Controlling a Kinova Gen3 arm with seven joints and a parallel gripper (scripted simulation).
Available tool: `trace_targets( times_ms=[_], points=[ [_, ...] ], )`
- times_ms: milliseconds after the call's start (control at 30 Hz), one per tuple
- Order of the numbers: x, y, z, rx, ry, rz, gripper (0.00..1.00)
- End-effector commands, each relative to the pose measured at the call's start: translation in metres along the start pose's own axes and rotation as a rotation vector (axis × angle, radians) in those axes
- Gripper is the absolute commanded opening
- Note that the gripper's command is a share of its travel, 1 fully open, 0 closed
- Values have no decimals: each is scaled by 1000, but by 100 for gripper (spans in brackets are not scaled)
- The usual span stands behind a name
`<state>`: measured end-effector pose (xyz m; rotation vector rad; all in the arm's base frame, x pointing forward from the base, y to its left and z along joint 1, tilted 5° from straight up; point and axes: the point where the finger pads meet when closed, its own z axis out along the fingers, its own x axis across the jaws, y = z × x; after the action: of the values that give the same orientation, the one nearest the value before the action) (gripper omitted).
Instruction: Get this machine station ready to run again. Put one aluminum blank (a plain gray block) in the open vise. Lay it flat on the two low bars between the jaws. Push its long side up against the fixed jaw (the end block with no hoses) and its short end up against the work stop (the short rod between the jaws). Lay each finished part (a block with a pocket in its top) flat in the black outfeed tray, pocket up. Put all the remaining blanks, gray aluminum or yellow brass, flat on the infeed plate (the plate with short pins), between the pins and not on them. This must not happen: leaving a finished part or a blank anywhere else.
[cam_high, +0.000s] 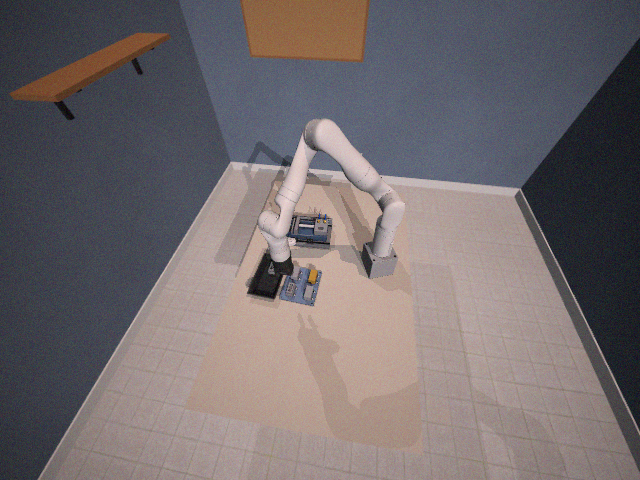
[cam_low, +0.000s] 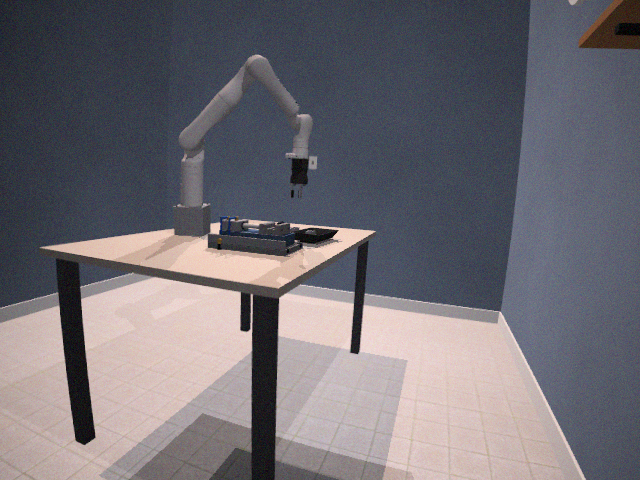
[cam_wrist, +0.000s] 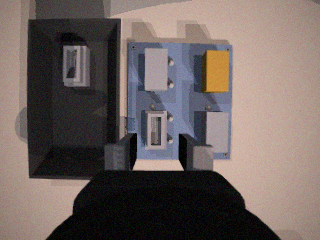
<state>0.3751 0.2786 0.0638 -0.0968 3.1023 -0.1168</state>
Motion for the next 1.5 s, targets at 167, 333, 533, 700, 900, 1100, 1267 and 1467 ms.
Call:
trace_targets(
  times_ms=[167,333,533,700,900,1100,1267,1467],
  points=[
    [0,0,-1,-1,-2,0,100],
    [0,0,-1,-1,-2,0,100],
    [0,0,-1,-1,-2,0,100],
    [0,0,-1,-1,-2,0,100],
    [0,0,1,-1,-2,0,100],
    [0,0,6,-1,-2,0,100],
    [0,0,15,-1,-2,0,100],
    [-1,1,32,-1,-2,0,100]
  ],
)
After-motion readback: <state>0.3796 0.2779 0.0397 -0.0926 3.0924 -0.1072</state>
